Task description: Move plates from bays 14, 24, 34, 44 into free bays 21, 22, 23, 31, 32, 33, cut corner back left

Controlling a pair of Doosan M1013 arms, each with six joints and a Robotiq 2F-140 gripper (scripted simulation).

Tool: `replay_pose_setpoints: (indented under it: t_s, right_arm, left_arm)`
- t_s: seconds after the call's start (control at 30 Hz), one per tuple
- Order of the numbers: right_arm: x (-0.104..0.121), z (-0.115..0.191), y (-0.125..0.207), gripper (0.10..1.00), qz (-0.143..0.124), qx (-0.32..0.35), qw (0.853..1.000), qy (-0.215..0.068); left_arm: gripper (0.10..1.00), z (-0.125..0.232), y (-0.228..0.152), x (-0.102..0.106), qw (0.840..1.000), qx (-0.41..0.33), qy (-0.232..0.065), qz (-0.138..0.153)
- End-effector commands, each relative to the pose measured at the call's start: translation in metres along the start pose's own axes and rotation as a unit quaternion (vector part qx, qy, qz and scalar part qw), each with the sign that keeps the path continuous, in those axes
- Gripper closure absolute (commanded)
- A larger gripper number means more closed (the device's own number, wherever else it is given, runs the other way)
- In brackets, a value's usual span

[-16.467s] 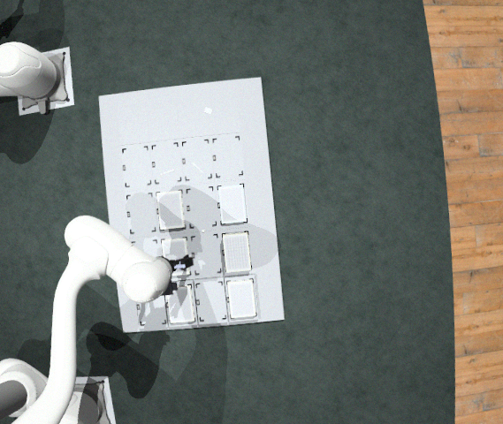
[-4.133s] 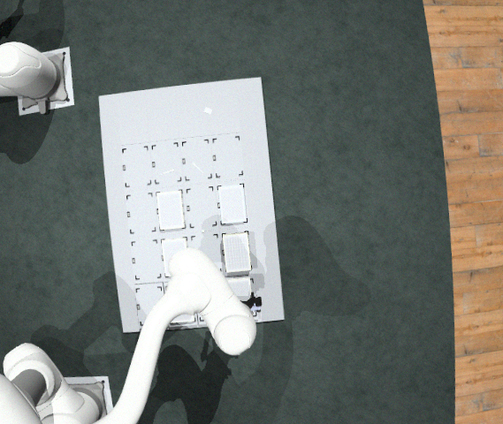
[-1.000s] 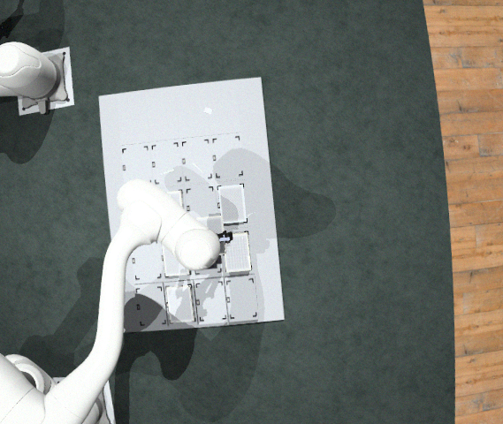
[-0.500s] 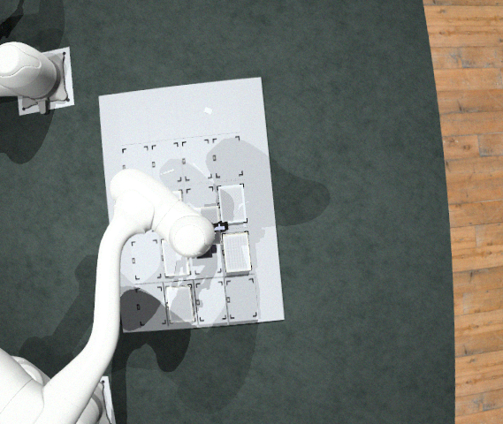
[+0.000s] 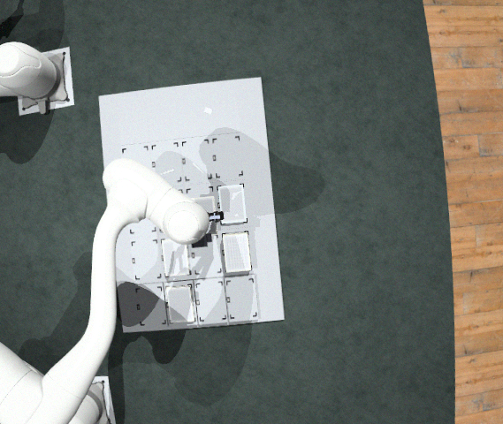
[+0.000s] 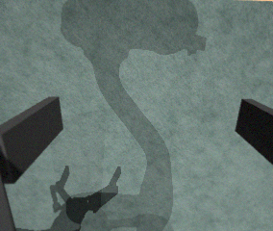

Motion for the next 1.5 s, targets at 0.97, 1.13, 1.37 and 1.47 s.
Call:
replay_pose_setpoints:
  t_s: [0.97,1.13,1.37,1.47]
  right_arm:
    - [0.007,0.029,0.017,0.999,0.000,0.000,1.000,-0.001]
    - [0.013,0.029,0.016,0.999,0.000,0.000,1.000,-0.001]
    - [0.020,0.029,0.016,0.999,0.000,0.000,1.000,-0.001]
    - [0.024,0.029,0.016,0.999,0.000,0.000,1.000,-0.001]
  left_arm:
    - [0.098,0.000,0.000,-0.001,1.000,0.000,0.001,0.000]
    - [0.098,0.000,0.000,-0.001,1.000,0.000,0.001,0.000]
    - [0.098,0.000,0.000,-0.001,1.000,0.000,0.001,0.000]
    - [0.098,0.000,0.000,-0.001,1.000,0.000,0.001,0.000]
Point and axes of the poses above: on each arm, the point where the finger pads meet when closed, its own x axis out along the fingers, its own y axis across the jaws, z = x × y, the point moved 8 cm from there along -x, back along the fingers, and after that the axes turned 12 degrees about x, right-handed, at the moved point
